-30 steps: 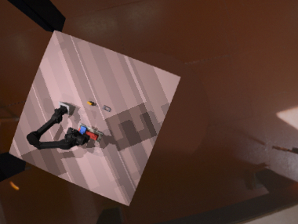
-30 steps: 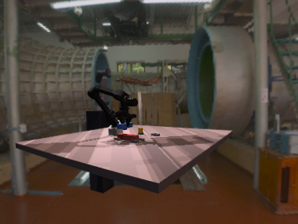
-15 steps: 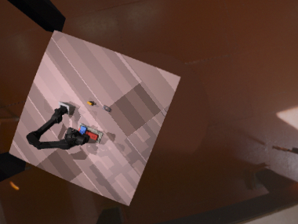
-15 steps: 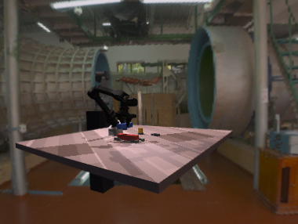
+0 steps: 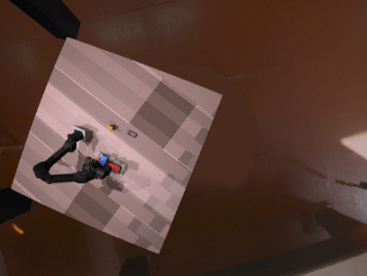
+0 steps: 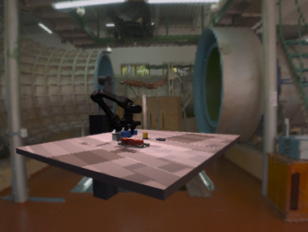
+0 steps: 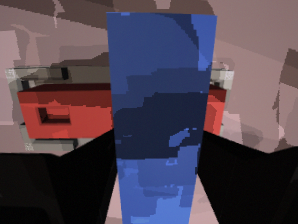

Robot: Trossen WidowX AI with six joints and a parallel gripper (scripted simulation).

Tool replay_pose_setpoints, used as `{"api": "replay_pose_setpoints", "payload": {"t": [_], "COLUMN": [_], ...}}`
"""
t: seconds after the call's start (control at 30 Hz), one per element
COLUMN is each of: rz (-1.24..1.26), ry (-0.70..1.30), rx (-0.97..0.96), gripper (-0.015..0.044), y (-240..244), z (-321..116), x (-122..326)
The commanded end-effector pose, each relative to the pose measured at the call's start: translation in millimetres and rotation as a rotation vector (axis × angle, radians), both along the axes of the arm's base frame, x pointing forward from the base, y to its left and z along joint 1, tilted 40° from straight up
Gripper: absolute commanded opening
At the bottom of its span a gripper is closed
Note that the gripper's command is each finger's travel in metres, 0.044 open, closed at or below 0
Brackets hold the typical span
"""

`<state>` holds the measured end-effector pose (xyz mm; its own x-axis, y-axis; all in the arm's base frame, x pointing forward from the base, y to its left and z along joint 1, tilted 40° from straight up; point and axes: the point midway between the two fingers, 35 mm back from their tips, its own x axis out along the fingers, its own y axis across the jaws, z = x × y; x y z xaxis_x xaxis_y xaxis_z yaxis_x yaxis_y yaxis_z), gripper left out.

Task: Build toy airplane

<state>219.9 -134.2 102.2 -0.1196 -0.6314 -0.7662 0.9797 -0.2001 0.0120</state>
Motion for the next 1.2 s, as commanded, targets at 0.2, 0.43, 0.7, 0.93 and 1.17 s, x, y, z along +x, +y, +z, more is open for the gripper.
{"api": "replay_pose_setpoints", "payload": {"t": [0.2, 0.43, 0.7, 0.93, 1.17], "rz": [0.004, -0.001, -0.001, -0.001, -0.001], "ry": [0.003, 0.001, 0.001, 0.001, 0.001], "rx": [-0.004, -0.001, -0.001, -0.001, -0.001], "gripper": [0.0196, 0.0189, 0.0104, 0.0288, 0.0440], "y": [-9.7, -9.9, -9.9, -9.9, -9.9], "z": [-10.8, -11.1, -11.1, -11.1, -11.1], "x": [-2.2, -2.6, -2.6, -2.6, -2.6]}}
